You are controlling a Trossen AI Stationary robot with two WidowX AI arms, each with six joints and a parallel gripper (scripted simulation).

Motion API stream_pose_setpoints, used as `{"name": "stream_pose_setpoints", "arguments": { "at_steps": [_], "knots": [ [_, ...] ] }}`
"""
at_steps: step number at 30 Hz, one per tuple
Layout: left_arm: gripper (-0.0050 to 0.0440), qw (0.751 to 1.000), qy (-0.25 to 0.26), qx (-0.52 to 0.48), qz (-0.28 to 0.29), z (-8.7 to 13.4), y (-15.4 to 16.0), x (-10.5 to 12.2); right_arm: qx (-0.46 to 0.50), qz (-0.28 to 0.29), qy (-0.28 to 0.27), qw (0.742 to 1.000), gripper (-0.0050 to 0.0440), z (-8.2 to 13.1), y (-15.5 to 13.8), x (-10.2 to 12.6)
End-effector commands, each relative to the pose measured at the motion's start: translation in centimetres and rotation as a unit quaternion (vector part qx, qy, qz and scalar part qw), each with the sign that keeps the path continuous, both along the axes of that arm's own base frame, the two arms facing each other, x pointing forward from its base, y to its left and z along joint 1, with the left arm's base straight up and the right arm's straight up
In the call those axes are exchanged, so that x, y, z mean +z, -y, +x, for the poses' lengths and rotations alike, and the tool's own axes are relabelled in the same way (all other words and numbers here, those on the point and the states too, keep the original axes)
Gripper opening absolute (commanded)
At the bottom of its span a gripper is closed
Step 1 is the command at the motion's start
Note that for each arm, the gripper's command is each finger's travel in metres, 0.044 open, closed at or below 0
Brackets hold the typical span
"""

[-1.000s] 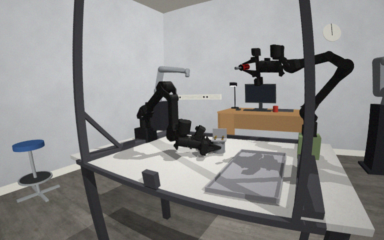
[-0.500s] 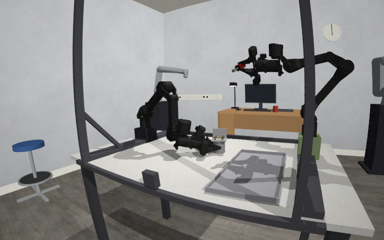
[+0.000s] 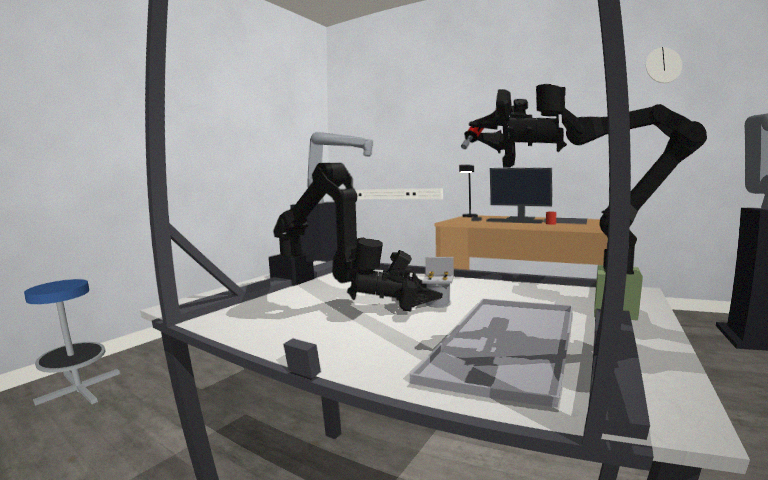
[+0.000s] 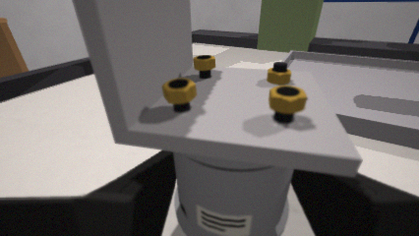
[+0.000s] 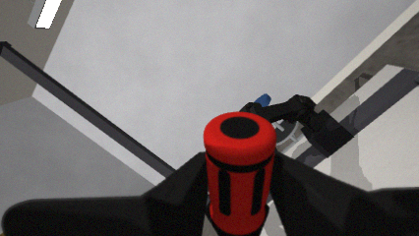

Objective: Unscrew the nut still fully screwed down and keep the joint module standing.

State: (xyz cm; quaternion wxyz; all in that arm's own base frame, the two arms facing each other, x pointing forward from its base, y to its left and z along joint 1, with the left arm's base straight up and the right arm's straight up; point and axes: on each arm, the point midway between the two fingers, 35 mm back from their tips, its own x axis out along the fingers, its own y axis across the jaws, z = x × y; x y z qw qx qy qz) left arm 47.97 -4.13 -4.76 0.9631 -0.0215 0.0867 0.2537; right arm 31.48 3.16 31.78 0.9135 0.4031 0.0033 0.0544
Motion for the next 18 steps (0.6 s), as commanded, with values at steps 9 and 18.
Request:
{"name": "stream_pose_setpoints", "arguments": {
  "at_steps": [9,18],
  "knots": [
    [0.0245,1.000,0.018,0.001,-0.005,0.7,0.1,1.5,0.064,-0.129,0.045,0.989,0.0135,-1.2,-4.6,1.7],
    [0.0245,1.000,0.018,0.001,-0.005,0.7,0.1,1.5,0.087,-0.177,0.059,0.979,0.0135,-1.6,-6.2,1.7]
  ]
}}
